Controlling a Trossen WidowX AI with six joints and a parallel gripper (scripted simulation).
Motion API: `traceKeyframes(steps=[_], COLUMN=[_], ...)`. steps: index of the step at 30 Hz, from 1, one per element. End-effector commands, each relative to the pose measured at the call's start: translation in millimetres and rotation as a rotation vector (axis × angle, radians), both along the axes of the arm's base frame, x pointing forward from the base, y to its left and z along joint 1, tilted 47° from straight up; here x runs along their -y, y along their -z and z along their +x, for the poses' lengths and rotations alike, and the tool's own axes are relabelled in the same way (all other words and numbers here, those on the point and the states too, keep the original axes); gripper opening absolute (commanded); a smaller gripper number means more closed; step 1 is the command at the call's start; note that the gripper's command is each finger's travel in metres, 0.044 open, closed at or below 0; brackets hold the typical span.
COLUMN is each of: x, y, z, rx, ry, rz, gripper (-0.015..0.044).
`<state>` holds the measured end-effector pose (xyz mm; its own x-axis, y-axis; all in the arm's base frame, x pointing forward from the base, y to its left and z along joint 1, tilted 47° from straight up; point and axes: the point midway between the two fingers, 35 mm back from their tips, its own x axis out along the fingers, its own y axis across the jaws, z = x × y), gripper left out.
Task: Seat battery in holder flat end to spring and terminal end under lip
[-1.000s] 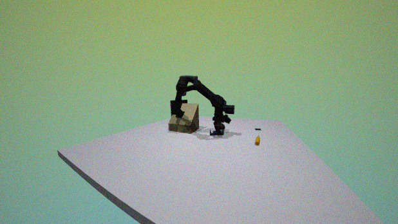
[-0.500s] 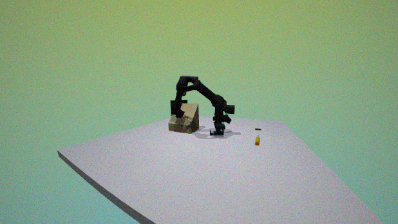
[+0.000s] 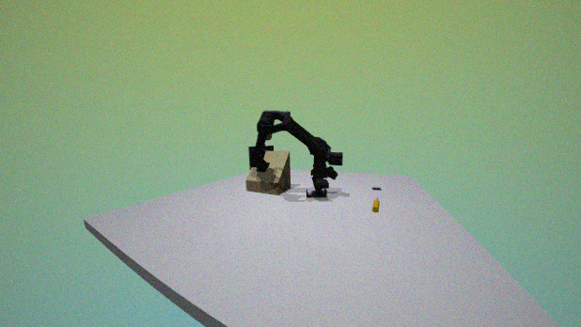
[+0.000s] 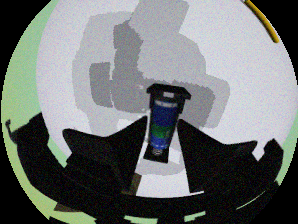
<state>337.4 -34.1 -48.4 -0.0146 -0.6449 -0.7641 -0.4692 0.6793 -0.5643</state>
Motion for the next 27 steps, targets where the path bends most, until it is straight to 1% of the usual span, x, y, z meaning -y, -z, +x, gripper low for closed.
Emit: traceKeyframes(steps=[1,6,8,13,16,27], x=[-7,-8,-12,-51,-62,-62], y=[-6,-7,-10,-46,-57,-57], z=[0,-1,0,-3,-6,-5], rx=[0.002,0.001,0.001,0.001,0.001,0.001], ry=[0.0,0.0,-0.005,-0.002,0.0,0.0], rz=[0.003,0.003,0.0,0.006,0.006,0.006], gripper=[0.0183,0.0183,0.0235,0.0367,0.044,0.044])
